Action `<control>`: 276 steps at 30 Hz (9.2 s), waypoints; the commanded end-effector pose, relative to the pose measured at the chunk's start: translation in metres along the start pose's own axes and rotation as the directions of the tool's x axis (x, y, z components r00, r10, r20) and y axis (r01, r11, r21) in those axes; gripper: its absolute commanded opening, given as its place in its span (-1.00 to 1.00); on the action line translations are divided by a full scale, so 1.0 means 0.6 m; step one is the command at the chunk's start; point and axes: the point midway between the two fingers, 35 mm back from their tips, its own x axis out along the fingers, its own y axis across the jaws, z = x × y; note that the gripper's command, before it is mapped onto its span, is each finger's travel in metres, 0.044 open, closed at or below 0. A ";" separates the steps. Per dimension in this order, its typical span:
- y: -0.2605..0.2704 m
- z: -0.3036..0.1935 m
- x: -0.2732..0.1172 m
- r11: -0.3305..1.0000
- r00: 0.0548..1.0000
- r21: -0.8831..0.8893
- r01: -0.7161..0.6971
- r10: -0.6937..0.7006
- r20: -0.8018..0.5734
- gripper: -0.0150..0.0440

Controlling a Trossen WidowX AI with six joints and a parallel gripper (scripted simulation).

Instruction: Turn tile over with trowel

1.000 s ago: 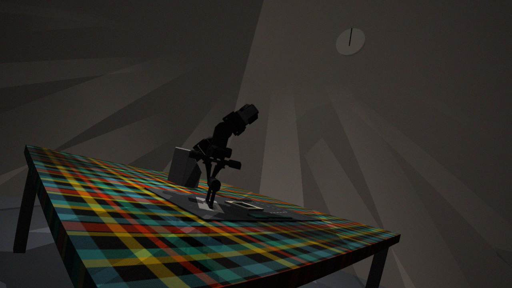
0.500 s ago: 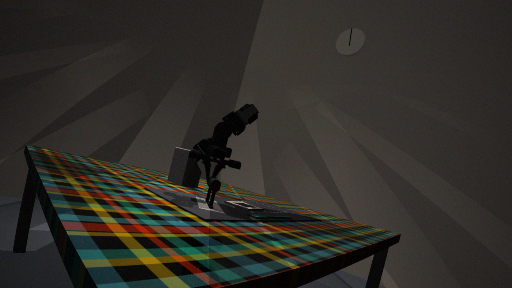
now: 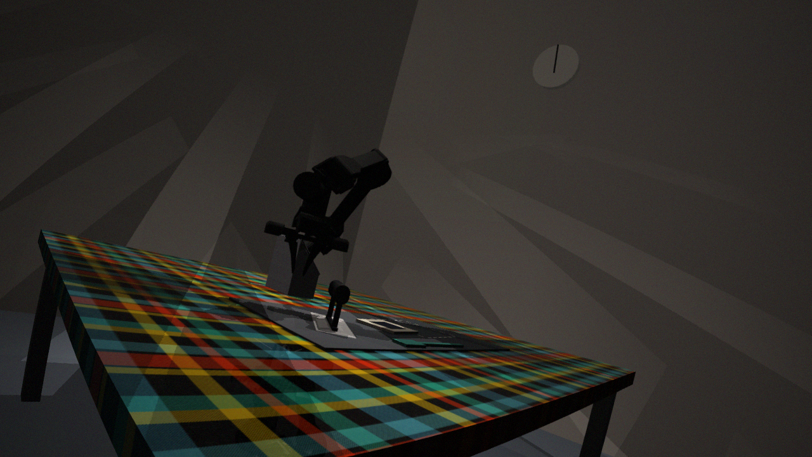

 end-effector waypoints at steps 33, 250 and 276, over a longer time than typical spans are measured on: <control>-0.004 0.000 -0.001 1.000 1.000 -0.003 0.000 0.000 0.000 -0.49; 0.146 0.141 0.029 0.397 1.000 -0.918 -0.004 0.003 -0.003 -0.05; 0.146 0.141 0.029 0.097 1.000 -0.995 -0.003 0.003 -0.003 -0.05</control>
